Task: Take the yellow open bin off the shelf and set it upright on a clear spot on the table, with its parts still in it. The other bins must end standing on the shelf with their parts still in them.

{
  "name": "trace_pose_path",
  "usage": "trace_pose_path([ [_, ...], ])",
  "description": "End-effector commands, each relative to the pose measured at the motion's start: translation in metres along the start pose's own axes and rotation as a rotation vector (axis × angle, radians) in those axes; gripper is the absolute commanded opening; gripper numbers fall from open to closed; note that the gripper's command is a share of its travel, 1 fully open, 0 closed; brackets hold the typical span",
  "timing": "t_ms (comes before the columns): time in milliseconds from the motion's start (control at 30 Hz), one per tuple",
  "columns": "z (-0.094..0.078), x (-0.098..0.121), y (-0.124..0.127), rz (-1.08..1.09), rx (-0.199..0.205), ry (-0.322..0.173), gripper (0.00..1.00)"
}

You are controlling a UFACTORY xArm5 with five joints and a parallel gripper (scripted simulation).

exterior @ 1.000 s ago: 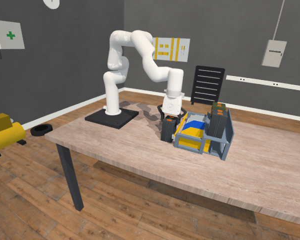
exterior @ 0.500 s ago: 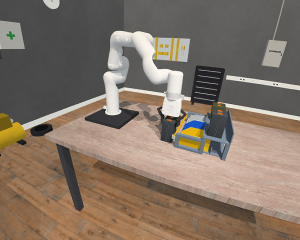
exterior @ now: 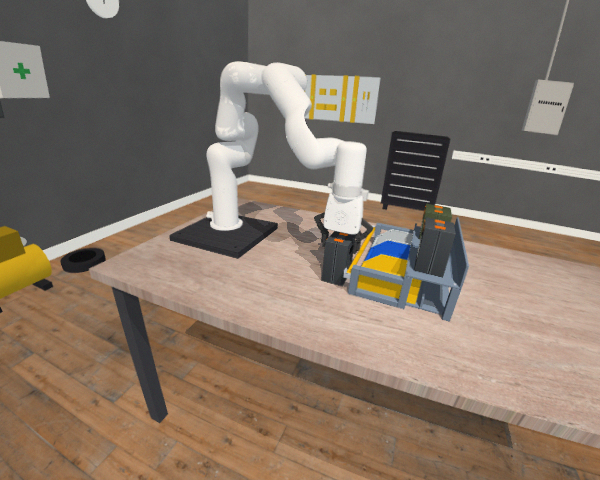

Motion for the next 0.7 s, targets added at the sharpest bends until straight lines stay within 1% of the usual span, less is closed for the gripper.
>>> trace_pose_path([
  [0,0.0016,0.0002,0.0012,0.0,0.004,-0.002,1.0],
  [267,0.0016,0.0002,0.0012,0.0,0.004,-0.002,1.0],
  [300,0.0016,0.0002,0.0012,0.0,0.004,-0.001,0.0],
  [667,0.0016,0.0002,0.0012,0.0,0.004,-0.001,0.0],
])
Point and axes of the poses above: the point where the finger pads meet when closed, its own z axis back along the fingers, its own y axis across the jaws, x = y × z, the point moved 1 cm from there along z, back along the fingers, and after that the axes turned 4 degrees about -z, right-handed, at the moved point
